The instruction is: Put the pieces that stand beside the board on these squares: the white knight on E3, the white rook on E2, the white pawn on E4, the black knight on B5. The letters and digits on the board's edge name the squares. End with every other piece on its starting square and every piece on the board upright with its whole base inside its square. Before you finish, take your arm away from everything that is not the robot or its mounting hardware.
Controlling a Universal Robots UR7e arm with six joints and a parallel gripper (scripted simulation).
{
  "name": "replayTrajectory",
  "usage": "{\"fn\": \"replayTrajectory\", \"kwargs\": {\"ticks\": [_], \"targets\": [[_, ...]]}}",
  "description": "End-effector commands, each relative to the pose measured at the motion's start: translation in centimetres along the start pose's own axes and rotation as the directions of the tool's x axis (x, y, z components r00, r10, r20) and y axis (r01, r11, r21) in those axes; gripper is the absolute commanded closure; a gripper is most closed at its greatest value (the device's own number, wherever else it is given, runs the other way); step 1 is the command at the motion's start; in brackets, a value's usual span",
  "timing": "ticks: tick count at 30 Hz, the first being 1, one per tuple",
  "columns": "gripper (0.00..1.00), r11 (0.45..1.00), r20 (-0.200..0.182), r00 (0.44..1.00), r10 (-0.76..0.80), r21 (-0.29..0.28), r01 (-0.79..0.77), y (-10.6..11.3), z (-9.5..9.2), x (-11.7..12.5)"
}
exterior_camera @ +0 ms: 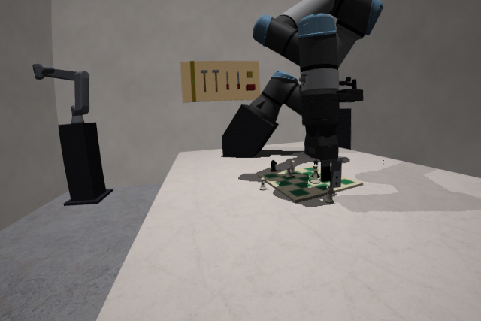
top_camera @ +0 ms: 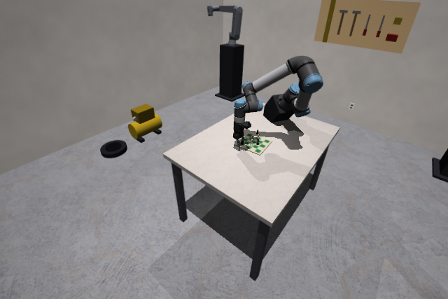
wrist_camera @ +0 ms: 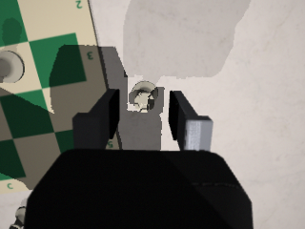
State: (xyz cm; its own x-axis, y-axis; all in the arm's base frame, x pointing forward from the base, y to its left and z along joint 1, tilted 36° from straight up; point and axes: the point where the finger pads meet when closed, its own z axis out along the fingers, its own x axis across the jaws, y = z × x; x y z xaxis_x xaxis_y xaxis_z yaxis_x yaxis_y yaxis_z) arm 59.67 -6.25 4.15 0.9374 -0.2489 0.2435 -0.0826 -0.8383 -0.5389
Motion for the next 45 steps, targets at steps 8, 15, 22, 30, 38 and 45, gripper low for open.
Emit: {"fn": "replayTrajectory", "kwargs": {"ticks": [8, 15, 22, 30, 38, 45], "targets": [[0.27, 1.000, -0.001, 1.000, 0.000, -0.001, 0.000, 0.0, 0.1, 0.0], [0.27, 1.000, -0.001, 1.000, 0.000, -0.001, 0.000, 0.0, 1.1, 0.0], [0.27, 1.000, -0.001, 1.000, 0.000, -0.001, 0.000, 0.0, 2.1, 0.0], [0.27, 1.000, -0.001, 1.000, 0.000, -0.001, 0.000, 0.0, 3.0, 0.1], [0.27, 1.000, -0.001, 1.000, 0.000, -0.001, 0.000, 0.0, 3.1, 0.1], [0.27, 1.000, -0.001, 1.000, 0.000, -0.001, 0.000, 0.0, 3.1, 0.1]]}}
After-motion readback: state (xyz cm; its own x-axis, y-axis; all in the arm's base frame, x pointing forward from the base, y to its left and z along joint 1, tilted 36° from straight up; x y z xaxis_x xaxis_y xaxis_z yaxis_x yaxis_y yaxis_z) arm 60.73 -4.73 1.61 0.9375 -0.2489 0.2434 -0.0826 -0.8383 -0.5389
